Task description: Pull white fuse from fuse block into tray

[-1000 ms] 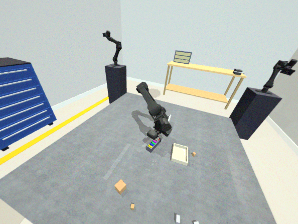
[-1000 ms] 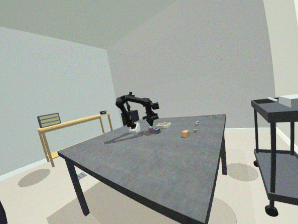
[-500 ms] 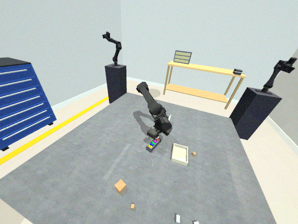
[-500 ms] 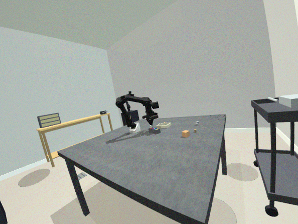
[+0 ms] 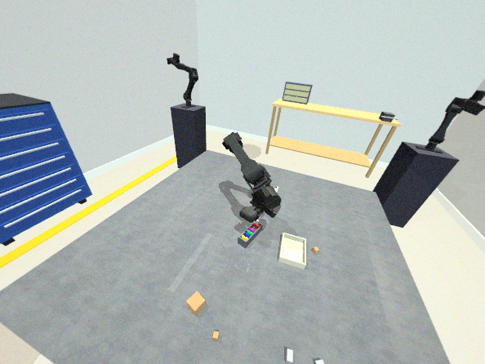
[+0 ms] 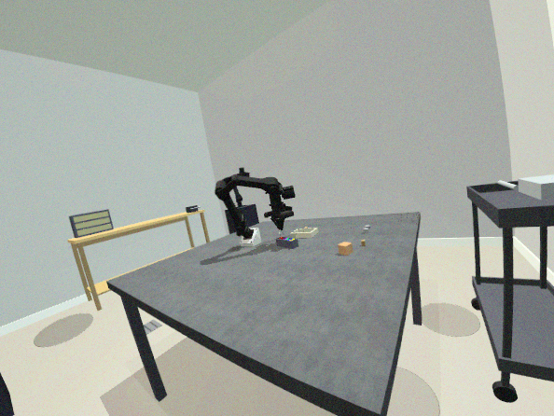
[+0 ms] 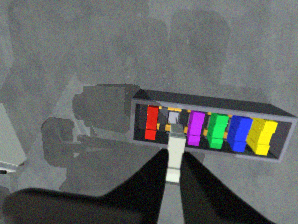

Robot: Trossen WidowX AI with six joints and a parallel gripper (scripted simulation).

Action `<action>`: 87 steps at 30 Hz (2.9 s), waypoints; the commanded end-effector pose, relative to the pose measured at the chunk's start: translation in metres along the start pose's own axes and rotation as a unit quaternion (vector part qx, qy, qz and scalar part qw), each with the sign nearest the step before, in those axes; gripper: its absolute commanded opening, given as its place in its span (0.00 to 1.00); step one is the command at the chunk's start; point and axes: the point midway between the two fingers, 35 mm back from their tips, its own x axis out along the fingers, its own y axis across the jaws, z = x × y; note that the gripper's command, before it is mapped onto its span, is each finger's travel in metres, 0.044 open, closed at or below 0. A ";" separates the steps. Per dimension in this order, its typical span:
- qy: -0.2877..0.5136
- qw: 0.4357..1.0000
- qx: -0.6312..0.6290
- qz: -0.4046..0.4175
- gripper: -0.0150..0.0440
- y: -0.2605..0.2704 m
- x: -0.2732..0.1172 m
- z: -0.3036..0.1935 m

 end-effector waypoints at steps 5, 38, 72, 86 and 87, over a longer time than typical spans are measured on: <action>-0.002 1.000 0.001 -0.001 0.25 0.000 -0.011 0.001; -0.010 1.000 0.002 -0.001 0.25 0.014 -0.019 0.156; -0.008 1.000 0.003 -0.001 0.25 0.024 0.024 0.183; -0.008 1.000 0.005 0.000 0.81 0.025 0.020 0.183; -0.008 1.000 0.004 0.000 0.81 0.024 0.014 0.183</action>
